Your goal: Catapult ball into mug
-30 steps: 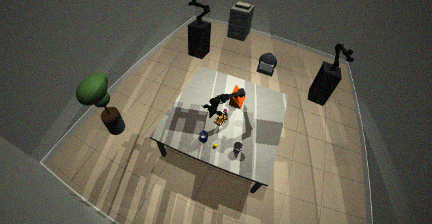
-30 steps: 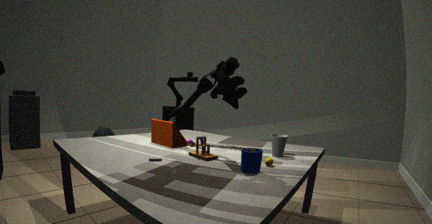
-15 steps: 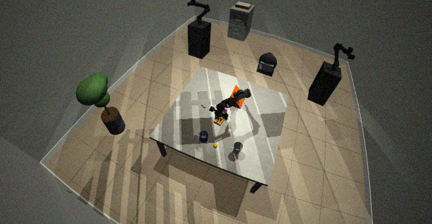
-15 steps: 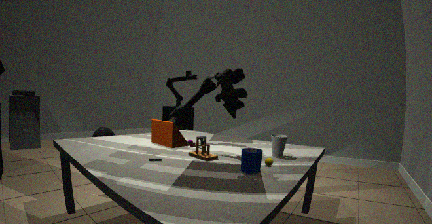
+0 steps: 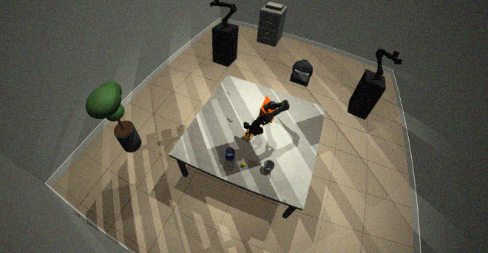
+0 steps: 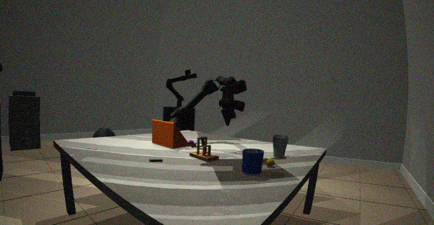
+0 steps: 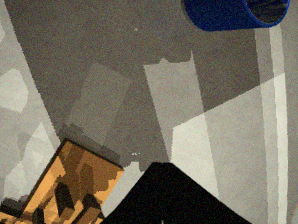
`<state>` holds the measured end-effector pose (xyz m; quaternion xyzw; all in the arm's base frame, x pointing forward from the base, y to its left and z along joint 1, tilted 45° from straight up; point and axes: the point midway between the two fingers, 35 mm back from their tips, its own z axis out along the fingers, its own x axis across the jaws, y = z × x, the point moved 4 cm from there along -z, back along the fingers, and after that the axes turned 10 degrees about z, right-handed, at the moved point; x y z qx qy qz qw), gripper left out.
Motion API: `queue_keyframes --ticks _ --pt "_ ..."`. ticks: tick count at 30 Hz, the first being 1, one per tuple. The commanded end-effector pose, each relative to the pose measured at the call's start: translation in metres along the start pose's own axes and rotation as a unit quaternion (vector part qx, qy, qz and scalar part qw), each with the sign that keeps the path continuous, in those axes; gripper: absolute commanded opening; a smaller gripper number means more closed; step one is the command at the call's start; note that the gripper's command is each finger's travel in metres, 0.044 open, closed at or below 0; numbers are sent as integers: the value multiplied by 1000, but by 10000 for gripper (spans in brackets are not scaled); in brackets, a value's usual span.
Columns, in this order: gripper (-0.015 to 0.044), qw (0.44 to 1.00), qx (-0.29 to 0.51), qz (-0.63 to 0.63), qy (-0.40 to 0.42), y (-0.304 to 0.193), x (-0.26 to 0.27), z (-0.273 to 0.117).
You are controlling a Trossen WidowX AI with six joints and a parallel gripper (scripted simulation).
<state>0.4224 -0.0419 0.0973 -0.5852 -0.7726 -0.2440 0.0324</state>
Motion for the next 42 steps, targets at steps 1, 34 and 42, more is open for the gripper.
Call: queue_keyframes --ticks 1,34,42 --pt "0 998 27 -53 -12 -14 16 -1" --pt "0 825 267 -498 -18 -160 112 -8" --pt "0 818 272 -506 -17 -163 113 -7"
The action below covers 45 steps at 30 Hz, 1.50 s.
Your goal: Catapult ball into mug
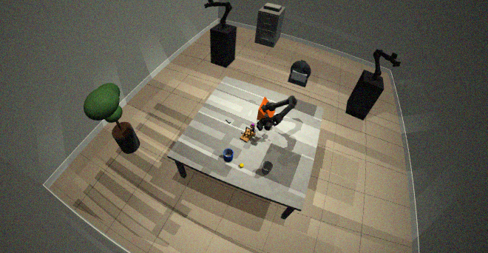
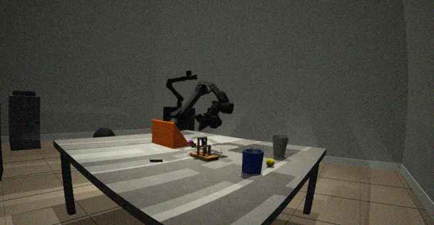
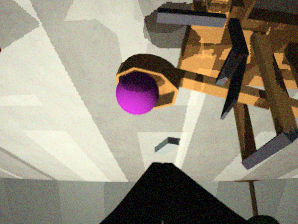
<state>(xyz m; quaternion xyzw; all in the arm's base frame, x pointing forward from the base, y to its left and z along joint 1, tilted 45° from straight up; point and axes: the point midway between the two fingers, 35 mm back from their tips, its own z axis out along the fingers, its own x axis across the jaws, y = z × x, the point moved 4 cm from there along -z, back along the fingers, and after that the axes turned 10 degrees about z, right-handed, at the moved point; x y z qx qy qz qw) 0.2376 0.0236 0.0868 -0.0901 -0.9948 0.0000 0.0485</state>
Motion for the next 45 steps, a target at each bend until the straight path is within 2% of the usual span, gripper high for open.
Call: queue_keyframes --ticks 1,45 --pt "0 1000 4 -7 0 1 2 2" --pt "0 1000 2 -7 0 52 9 53"
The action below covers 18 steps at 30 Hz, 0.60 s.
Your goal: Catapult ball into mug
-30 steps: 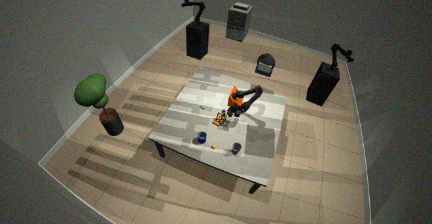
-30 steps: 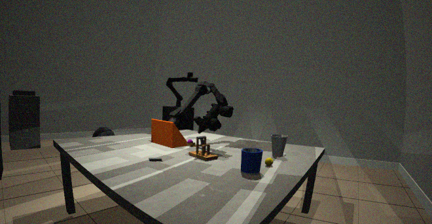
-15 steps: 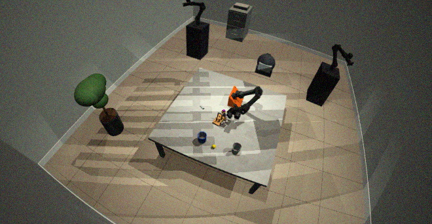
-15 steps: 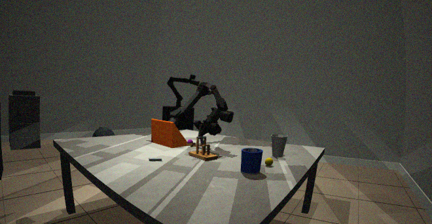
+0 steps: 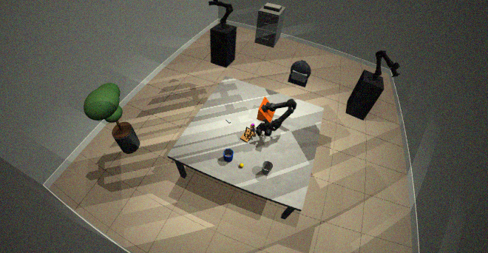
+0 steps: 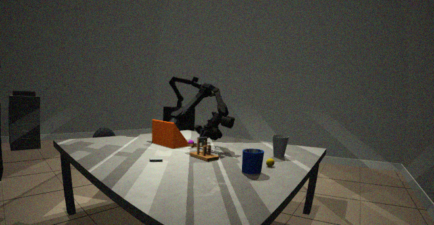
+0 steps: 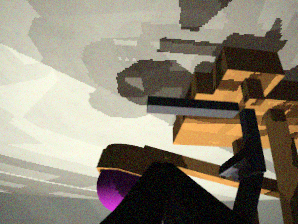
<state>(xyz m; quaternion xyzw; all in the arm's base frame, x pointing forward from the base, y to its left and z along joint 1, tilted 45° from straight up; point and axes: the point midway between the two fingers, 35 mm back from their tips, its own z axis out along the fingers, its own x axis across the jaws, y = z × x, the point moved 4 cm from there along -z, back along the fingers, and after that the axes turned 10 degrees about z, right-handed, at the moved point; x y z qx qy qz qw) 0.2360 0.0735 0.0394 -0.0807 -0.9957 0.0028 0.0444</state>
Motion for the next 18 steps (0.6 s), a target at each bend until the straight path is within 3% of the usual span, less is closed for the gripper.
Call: queue_keyframes --ticks 1,18 --pt "0 1000 -1 3 5 4 3 6" --pt "0 1000 -1 2 6 21 11 25"
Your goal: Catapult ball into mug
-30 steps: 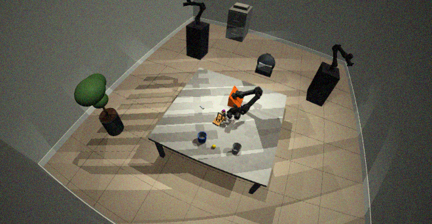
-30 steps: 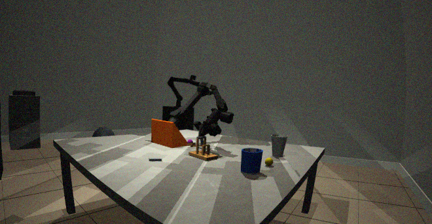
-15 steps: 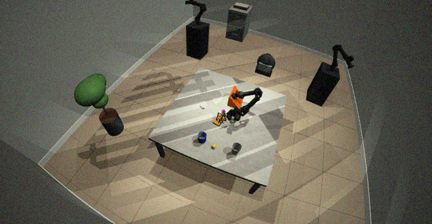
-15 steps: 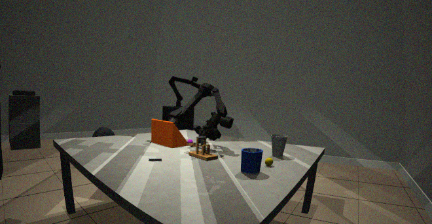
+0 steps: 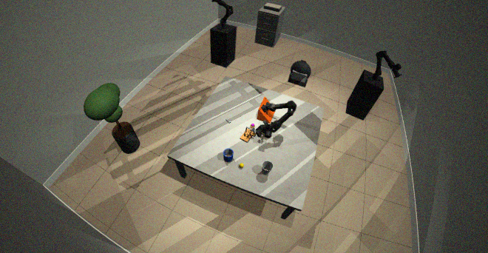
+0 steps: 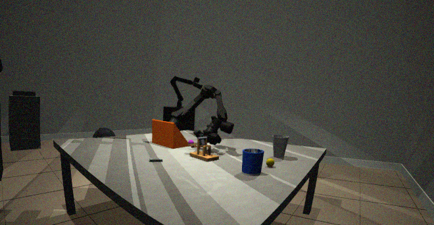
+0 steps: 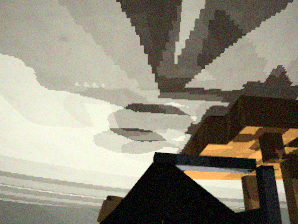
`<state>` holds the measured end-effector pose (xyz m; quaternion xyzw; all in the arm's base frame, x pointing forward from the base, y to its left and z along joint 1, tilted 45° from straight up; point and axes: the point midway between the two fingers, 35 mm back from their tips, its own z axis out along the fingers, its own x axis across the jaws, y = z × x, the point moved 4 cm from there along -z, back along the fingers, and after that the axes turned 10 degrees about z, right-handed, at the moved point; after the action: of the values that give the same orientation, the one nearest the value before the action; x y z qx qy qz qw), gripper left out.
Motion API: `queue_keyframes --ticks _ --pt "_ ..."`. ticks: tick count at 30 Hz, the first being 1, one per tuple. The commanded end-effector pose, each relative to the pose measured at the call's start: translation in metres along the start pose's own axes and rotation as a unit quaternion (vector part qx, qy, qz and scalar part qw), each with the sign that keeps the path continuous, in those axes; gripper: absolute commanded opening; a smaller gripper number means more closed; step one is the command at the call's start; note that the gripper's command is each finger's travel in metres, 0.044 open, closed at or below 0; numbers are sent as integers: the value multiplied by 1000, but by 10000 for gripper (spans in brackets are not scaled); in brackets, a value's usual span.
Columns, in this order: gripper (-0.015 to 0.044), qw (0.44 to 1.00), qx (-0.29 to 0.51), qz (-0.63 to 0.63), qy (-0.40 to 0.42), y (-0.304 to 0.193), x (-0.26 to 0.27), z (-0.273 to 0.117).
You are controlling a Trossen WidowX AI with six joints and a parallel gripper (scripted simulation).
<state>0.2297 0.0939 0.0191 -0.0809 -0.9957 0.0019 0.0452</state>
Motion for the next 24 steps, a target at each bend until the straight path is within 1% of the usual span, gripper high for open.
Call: queue_keyframes --ticks 1,4,8,10,13,16,17,20,21,24 --pt "0 1000 0 2 5 3 3 6" --pt "0 1000 0 2 5 15 6 18" --pt "0 1000 -1 2 5 15 5 16" --pt "0 1000 -1 2 3 10 -1 -5" --pt "0 1000 -1 1 0 -6 -8 -56" --pt "0 1000 0 0 -3 -25 -5 -104" --pt "0 1000 0 -1 -3 -29 -3 -113" --pt "0 1000 0 -1 -3 -30 -3 -115" --pt "26 1000 -6 7 -6 -23 -8 -101" --pt "105 999 -23 43 -7 -21 -20 -103"
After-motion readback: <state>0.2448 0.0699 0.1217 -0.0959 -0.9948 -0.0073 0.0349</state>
